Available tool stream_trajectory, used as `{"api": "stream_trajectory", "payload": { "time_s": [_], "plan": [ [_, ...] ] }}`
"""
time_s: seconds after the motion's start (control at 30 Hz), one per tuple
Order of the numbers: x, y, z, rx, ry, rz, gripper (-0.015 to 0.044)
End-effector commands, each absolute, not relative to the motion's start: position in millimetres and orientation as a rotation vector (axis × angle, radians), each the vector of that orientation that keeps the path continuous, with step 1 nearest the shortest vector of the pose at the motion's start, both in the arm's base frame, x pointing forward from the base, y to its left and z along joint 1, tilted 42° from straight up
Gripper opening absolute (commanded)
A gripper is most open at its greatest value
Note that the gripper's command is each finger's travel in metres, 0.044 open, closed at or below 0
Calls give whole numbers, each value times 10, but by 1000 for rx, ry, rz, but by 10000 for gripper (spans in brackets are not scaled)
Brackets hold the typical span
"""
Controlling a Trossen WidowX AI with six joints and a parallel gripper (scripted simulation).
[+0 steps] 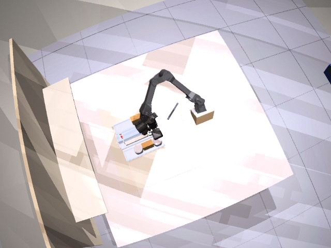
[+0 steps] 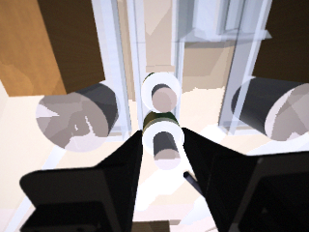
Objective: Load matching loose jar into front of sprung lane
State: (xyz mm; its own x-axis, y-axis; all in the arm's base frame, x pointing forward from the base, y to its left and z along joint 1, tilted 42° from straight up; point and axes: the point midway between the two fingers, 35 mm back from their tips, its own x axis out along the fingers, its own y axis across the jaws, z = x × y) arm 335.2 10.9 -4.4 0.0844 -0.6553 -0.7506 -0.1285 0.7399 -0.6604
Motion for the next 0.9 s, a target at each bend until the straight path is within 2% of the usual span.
{"api": "stream_trajectory", "payload": {
  "time_s": [0.0, 0.87],
  "plan": [
    [3411, 126, -22, -680, 1434, -446, 0],
    [3433, 121, -31, -680, 1434, -446, 0]
  ]
}}
